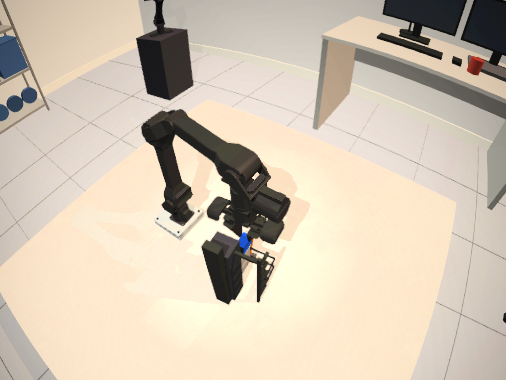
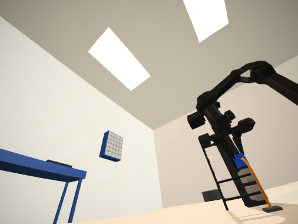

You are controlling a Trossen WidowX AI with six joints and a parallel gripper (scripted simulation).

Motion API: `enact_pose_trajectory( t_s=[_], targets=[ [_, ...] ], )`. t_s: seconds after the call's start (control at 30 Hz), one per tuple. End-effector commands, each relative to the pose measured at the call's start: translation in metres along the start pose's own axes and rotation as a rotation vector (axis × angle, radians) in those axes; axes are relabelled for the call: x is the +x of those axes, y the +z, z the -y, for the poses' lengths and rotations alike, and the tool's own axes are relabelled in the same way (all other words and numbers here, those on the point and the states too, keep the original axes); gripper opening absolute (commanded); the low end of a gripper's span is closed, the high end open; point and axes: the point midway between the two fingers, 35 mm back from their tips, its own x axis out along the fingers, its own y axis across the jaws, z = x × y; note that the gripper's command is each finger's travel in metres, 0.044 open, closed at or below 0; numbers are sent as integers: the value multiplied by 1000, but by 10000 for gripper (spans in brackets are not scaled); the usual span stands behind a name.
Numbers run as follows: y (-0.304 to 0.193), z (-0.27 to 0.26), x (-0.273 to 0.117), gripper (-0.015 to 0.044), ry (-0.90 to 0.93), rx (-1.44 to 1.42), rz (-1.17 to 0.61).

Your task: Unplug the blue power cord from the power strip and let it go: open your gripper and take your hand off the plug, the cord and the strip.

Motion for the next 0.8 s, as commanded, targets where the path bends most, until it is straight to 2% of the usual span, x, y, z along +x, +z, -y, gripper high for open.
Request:
enact_pose_trajectory(
  t_s=[0.0, 0.77],
  targets=[
    [5, 0, 0, 0, 1, 0, 2],
    [44, 2, 0, 0, 0, -3, 4]
  ],
)
